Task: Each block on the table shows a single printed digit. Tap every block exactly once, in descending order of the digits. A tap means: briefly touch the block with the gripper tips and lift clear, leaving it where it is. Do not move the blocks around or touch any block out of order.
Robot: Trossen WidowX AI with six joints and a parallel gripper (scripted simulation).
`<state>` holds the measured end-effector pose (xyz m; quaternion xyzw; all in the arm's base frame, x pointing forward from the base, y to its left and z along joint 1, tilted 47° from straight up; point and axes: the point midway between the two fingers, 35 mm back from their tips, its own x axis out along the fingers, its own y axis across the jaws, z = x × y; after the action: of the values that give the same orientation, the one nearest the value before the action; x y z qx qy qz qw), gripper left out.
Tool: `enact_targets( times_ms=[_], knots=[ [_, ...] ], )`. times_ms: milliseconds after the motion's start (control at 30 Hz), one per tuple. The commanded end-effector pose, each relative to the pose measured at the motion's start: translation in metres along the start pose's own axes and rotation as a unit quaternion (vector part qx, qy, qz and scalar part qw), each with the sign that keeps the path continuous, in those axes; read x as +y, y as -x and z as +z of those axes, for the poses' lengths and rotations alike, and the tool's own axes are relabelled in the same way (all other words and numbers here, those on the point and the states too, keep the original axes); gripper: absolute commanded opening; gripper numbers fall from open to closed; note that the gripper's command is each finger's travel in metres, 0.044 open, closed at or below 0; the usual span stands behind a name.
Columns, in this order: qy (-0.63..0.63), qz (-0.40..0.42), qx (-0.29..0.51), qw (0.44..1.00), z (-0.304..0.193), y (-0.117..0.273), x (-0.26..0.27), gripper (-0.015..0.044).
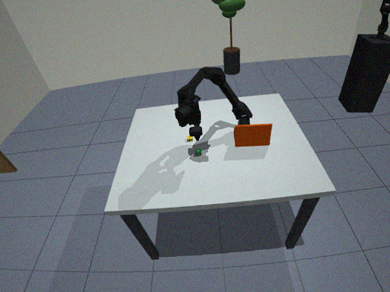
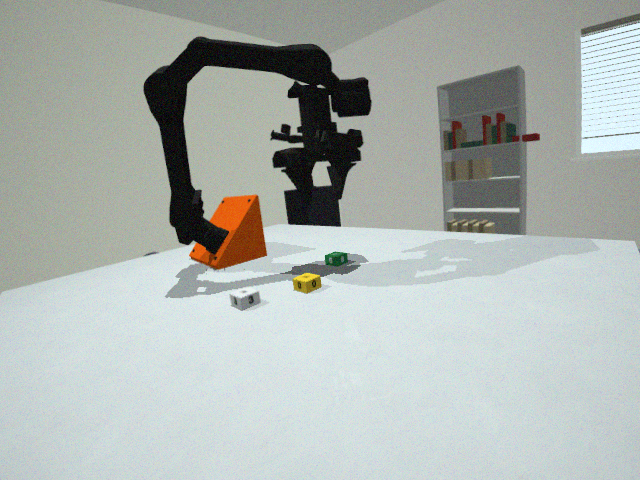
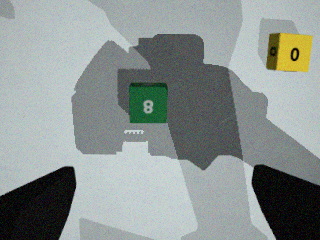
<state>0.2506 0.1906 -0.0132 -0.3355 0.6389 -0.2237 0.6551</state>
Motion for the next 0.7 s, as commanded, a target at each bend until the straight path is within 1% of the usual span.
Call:
enact_targets(
  times_ms=[0,200,267,400,467,667],
  knots=[
    [-0.002,0.002,0.0,1.0,0.0,0.0,0.001,0.04],
    [-0.002,0.002,0.0,1.0,0.0,0.0,0.001,0.04],
    [-0.002,0.002,0.0,1.0,0.001,-0.009,0.001,0.0348],
    [-0.002,0.001,-0.001,1.0,0.002,-0.062,0.002,0.0242],
    [-0.003,0.001,0.0,1.0,0.001,-0.079,0.001,0.019],
    [-0.003,0.001,0.0,1.0,0.0,-0.081,0.0,0.0033]
  ],
)
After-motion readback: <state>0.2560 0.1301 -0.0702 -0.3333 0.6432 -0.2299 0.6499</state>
